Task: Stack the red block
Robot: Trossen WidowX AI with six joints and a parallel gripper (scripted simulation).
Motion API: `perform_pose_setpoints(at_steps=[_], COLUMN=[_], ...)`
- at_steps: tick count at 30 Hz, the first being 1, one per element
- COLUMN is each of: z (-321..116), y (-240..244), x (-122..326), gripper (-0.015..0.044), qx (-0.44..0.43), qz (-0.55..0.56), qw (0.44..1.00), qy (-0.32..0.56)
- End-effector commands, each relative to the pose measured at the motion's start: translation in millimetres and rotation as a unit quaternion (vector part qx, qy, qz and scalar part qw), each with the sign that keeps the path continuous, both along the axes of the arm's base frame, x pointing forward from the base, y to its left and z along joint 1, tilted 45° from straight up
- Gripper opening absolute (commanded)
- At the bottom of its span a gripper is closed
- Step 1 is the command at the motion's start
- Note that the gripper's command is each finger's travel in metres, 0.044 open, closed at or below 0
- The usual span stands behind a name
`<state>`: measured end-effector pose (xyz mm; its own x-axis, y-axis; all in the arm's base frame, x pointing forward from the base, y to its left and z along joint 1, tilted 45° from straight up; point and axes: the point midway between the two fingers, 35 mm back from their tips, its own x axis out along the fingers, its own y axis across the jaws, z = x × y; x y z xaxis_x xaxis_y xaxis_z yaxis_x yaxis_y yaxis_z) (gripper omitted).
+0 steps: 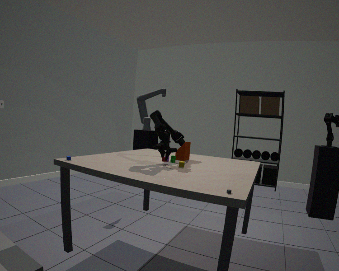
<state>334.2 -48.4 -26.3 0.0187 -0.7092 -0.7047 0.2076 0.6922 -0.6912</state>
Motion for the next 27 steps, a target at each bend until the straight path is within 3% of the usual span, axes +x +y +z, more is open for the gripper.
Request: perform_pose_setpoints(at_steps=[1, 15, 27], z=[12, 64, 65], y=[12, 65, 72], x=[1, -1, -14], gripper=[0.0, 0.0, 0.0], qx=[0.002, 0.003, 0.005], qz=[0.0, 0.0, 0.0], qw=[1.0, 1.0, 1.0], qy=[-0.004, -0.004, -0.003])
